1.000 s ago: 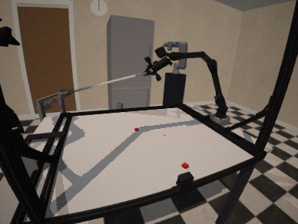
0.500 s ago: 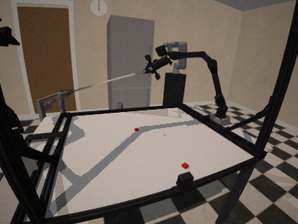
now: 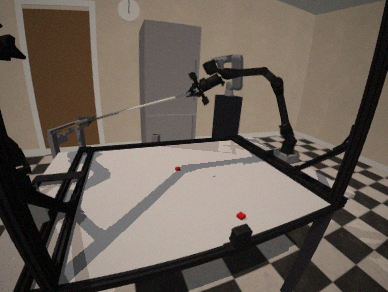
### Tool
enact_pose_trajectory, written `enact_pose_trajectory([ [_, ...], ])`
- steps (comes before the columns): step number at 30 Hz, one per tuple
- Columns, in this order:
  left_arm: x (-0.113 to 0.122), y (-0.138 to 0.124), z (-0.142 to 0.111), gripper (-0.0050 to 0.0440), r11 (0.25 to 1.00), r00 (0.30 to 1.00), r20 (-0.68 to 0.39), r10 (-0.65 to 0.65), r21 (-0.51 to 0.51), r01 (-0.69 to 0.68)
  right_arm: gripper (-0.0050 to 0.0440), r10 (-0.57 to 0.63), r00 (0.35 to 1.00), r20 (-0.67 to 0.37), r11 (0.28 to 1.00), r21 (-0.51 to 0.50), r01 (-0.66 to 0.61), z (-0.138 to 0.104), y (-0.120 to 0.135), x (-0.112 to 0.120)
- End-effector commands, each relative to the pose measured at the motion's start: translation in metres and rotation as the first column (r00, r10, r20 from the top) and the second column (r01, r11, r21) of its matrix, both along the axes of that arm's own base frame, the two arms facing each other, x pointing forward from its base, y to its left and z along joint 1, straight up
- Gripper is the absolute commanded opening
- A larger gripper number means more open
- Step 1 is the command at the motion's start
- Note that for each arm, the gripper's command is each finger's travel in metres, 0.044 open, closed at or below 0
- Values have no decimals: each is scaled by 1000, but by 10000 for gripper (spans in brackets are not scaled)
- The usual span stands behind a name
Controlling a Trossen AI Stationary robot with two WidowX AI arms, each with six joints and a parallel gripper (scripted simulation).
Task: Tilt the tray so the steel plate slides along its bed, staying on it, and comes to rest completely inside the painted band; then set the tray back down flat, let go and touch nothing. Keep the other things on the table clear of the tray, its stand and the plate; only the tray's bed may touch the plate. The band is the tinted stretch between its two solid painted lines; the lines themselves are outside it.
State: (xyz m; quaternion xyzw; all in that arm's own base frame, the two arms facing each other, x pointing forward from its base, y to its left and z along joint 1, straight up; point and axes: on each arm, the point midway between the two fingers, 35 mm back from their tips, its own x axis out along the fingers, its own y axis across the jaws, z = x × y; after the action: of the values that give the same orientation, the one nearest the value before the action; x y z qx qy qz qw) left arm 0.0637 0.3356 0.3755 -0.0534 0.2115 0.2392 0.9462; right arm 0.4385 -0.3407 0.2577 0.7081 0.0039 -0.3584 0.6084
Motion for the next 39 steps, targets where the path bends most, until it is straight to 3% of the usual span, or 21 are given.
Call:
enact_pose_trajectory([
  [1, 0, 0, 0, 440, 1000, 1000, 2, -1, 1, 1, 0, -3, 1000, 3, 1000, -5, 3, 7, 1, -3],
  [39, 0, 0, 0, 440, 1000, 1000, 2, -1, 1, 1, 0, -2, 1000, 25, 1000, -18, 3, 19, -1, 1],
])
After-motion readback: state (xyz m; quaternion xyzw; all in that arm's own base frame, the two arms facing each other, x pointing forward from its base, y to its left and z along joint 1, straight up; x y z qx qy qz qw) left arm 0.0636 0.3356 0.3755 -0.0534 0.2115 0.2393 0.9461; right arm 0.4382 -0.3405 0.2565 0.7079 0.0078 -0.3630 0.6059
